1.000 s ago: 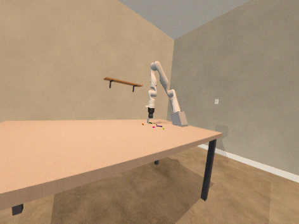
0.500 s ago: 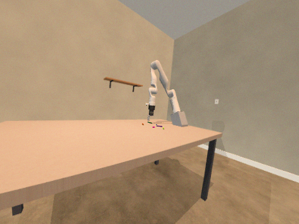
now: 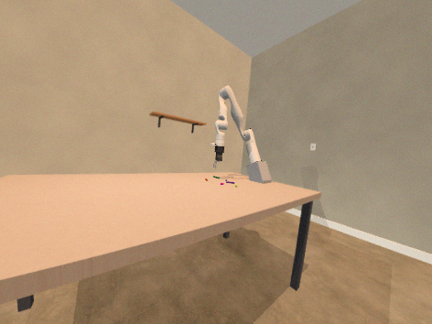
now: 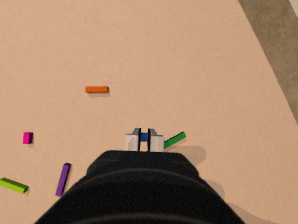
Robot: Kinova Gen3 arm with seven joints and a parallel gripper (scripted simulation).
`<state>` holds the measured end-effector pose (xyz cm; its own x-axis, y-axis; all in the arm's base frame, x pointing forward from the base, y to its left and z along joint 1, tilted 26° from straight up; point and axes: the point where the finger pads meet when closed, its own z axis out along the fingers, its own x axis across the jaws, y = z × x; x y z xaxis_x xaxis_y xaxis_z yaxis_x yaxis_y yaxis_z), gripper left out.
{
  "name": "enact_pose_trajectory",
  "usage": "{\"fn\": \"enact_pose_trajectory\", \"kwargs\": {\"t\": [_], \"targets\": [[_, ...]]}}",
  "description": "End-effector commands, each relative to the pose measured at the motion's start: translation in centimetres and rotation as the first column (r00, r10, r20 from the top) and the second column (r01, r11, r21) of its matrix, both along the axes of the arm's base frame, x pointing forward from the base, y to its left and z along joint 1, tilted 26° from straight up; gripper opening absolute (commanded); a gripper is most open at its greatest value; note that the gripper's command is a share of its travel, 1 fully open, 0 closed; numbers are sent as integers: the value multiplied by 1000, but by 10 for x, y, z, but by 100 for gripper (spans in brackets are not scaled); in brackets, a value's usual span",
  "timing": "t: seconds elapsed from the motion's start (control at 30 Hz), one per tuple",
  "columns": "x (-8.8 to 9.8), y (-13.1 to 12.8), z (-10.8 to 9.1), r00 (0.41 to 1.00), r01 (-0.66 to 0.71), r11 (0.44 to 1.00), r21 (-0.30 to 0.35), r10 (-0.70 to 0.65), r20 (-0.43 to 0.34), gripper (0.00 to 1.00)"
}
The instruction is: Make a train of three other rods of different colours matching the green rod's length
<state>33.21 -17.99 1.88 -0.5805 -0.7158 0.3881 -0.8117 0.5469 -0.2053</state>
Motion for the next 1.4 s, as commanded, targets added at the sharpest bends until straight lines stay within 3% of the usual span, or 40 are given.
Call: {"fn": "enact_pose_trajectory", "kwargs": {"t": [0.0, 0.6, 0.83, 1.37], "targets": [[6, 4, 9, 1000, -2, 1000, 5, 2, 19, 24], [7, 7, 14, 1000, -2, 1000, 5, 2, 19, 24], [51, 68, -17, 999, -50, 999, 8, 50, -4, 24], [52, 71, -19, 999, -52, 999, 8, 52, -5, 24]]}}
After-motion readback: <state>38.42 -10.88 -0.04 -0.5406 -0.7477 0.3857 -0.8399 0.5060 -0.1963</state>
